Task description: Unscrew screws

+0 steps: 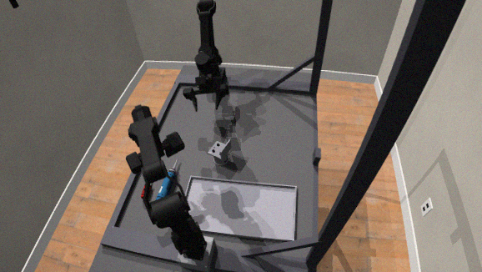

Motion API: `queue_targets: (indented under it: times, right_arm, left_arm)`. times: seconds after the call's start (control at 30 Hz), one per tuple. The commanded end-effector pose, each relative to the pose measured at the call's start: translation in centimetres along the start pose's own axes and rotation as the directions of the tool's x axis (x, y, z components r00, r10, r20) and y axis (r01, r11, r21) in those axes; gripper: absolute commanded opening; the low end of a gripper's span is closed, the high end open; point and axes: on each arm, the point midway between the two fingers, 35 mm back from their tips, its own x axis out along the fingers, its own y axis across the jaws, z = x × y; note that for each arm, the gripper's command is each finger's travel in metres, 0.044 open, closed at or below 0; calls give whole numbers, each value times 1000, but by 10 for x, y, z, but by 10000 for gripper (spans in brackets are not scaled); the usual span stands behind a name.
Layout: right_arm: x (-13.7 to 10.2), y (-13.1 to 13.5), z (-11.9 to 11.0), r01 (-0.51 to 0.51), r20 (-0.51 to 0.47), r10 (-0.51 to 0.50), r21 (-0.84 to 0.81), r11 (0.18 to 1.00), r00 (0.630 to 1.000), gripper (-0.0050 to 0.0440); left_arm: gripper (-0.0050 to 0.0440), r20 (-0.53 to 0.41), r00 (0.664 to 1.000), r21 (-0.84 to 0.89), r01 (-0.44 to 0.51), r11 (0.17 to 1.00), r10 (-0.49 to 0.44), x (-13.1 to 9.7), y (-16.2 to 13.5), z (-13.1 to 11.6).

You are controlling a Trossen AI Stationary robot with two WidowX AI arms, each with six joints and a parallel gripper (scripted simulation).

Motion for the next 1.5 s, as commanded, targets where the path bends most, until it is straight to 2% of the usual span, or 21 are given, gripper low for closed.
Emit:
queue_targets:
  times: [0.0, 0.2, 0.27, 0.43, 0.77, 0.83, 0.97, 1.13, 1.33, 1.4, 1.47]
  right_arm:
    - [23, 15, 15, -20, 33, 21, -54, 998, 999, 400]
    - [42, 29, 13, -42, 21, 45, -103, 994, 999, 400]
    - [42, 29, 13, -42, 21, 45, -103, 994, 999, 400]
    - [45, 31, 12, -46, 16, 48, -108, 993, 999, 400]
    - [44, 31, 14, -46, 23, 48, -107, 993, 999, 400]
    - [44, 31, 14, -46, 23, 48, -107, 993, 999, 400]
    - [45, 29, 6, -52, 6, 53, -109, 993, 999, 385]
    - [50, 22, -7, -107, 4, 108, -129, 986, 994, 385]
    - [66, 8, -16, -220, 43, 231, -183, 958, 972, 385]
    - [66, 8, -16, -220, 43, 231, -183, 958, 972, 385]
    - [72, 2, -23, -265, 48, 280, -204, 942, 959, 385]
  left_arm:
    - [305, -2, 1000, -136, -26, 990, 26, 7, 0, -1]
    - [305, -37, 997, -438, -82, 895, 74, 24, 2, -7]
    - [305, -37, 997, -438, -82, 895, 74, 24, 2, -7]
    - [305, -73, 992, -642, -125, 756, 102, 38, 4, -11]
    - [305, -150, 981, -920, -184, 346, 122, 63, 11, -15]
    - [305, -150, 981, -920, -184, 346, 122, 63, 11, -15]
    - [305, -188, 975, -969, -204, 142, 114, 75, 13, -18]
    - [305, -232, 967, -970, -222, -96, 102, 89, 17, -22]
    - [305, -285, 956, -890, -236, -390, 72, 107, 23, -30]
    - [305, -285, 956, -890, -236, -390, 72, 107, 23, -30]
    - [305, -288, 956, -847, -225, -482, 58, 111, 24, -28]
